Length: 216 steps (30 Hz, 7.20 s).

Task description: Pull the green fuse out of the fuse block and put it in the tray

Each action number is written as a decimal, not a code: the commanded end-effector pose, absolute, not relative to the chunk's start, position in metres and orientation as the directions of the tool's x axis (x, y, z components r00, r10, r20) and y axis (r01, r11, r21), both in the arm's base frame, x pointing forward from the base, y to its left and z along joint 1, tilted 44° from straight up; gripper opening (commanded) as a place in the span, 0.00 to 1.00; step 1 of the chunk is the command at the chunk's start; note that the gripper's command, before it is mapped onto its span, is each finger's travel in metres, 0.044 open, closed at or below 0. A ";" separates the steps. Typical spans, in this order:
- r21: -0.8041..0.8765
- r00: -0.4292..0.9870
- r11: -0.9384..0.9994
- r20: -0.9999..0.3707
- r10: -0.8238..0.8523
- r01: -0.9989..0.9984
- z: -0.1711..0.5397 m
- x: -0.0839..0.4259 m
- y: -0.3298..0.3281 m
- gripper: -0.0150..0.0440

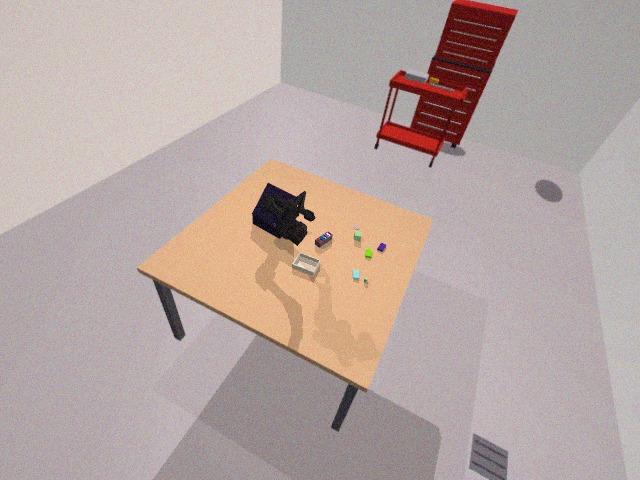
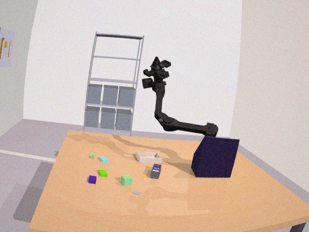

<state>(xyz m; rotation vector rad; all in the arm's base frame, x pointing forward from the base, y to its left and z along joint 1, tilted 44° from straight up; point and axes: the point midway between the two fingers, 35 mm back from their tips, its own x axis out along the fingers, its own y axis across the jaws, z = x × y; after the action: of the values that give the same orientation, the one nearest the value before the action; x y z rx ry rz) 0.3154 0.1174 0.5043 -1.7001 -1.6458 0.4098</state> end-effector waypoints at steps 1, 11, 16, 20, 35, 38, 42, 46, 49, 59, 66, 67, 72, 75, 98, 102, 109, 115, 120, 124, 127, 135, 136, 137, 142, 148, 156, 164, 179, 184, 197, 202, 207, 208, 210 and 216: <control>-0.677 0.137 0.076 0.256 0.957 0.732 0.506 0.315 0.116 0.30; -0.306 0.260 -0.150 0.359 0.896 0.940 0.571 0.228 0.070 0.37; -0.041 0.239 -0.244 0.412 0.879 0.969 0.593 0.161 0.076 0.37; 0.191 0.269 -0.367 0.400 0.876 0.911 0.601 0.112 0.089 0.37; 0.855 0.417 -0.406 0.256 0.872 0.323 0.560 0.008 0.214 0.37; 0.922 0.465 -0.331 0.207 0.861 0.203 0.541 0.008 0.243 0.37; 0.977 0.530 -0.203 0.139 0.837 0.065 0.512 0.018 0.280 0.37; 0.998 0.594 -0.054 0.068 0.802 -0.041 0.482 0.037 0.311 0.37; 0.994 0.638 0.059 0.015 0.770 -0.094 0.459 0.055 0.329 0.37; 0.870 0.761 0.467 -0.195 0.619 -0.157 0.368 0.126 0.364 0.37; 0.685 0.834 0.725 -0.360 0.418 -0.068 0.289 0.196 0.363 0.37; 0.653 0.840 0.756 -0.383 0.384 -0.048 0.277 0.206 0.360 0.37; 0.472 0.840 0.881 -0.488 0.236 0.027 0.221 0.247 0.343 0.37; 0.331 0.819 0.943 -0.553 0.154 0.046 0.186 0.264 0.329 0.37; -0.656 0.097 0.738 -0.733 -0.673 0.160 -0.075 0.295 0.061 0.37; -0.671 0.065 0.727 -0.726 -0.684 0.147 -0.081 0.291 0.055 0.37; -0.671 0.065 0.727 -0.726 -0.684 0.147 -0.083 0.291 0.053 0.37; -0.671 0.065 0.727 -0.726 -0.684 0.147 -0.088 0.292 0.049 0.37; -0.671 0.065 0.726 -0.726 -0.684 0.147 -0.091 0.292 0.046 0.37; -0.671 0.065 0.726 -0.726 -0.684 0.147 -0.094 0.293 0.043 0.37; -0.672 0.065 0.726 -0.726 -0.685 0.147 -0.097 0.293 0.041 0.37; -0.672 0.065 0.726 -0.726 -0.685 0.147 -0.103 0.293 0.036 0.37; -0.672 0.065 0.726 -0.726 -0.685 0.147 -0.103 0.293 0.036 0.37; -0.672 0.065 0.726 -0.726 -0.685 0.147 -0.104 0.293 0.035 0.37; -0.672 0.065 0.726 -0.725 -0.685 0.147 -0.104 0.293 0.035 0.37; -0.672 0.065 0.726 -0.725 -0.685 0.147 -0.104 0.293 0.035 0.37; -0.672 0.065 0.726 -0.725 -0.685 0.147 -0.107 0.294 0.032 0.37; -0.672 0.065 0.725 -0.725 -0.686 0.147 -0.112 0.294 0.028 0.37; -0.669 0.064 0.728 -0.728 -0.682 0.149 -0.111 0.294 0.029 0.25; -0.669 0.064 0.728 -0.728 -0.682 0.149 -0.111 0.294 0.030 0.25; -0.669 0.064 0.728 -0.728 -0.682 0.149 -0.106 0.294 0.035 0.25; -0.669 0.064 0.728 -0.728 -0.682 0.149 -0.104 0.294 0.036 0.25; -0.669 0.064 0.728 -0.728 -0.682 0.148 -0.103 0.294 0.038 0.25; -0.669 0.064 0.728 -0.728 -0.682 0.148 -0.102 0.294 0.038 0.25; -0.669 0.064 0.728 -0.728 -0.682 0.148 -0.101 0.294 0.039 0.25; -0.669 0.064 0.728 -0.728 -0.683 0.148 -0.099 0.293 0.041 0.25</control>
<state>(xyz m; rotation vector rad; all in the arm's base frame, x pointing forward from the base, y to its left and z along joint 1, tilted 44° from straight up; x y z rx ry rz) 0.2936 0.0390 -0.1003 -0.4896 1.3717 -0.6664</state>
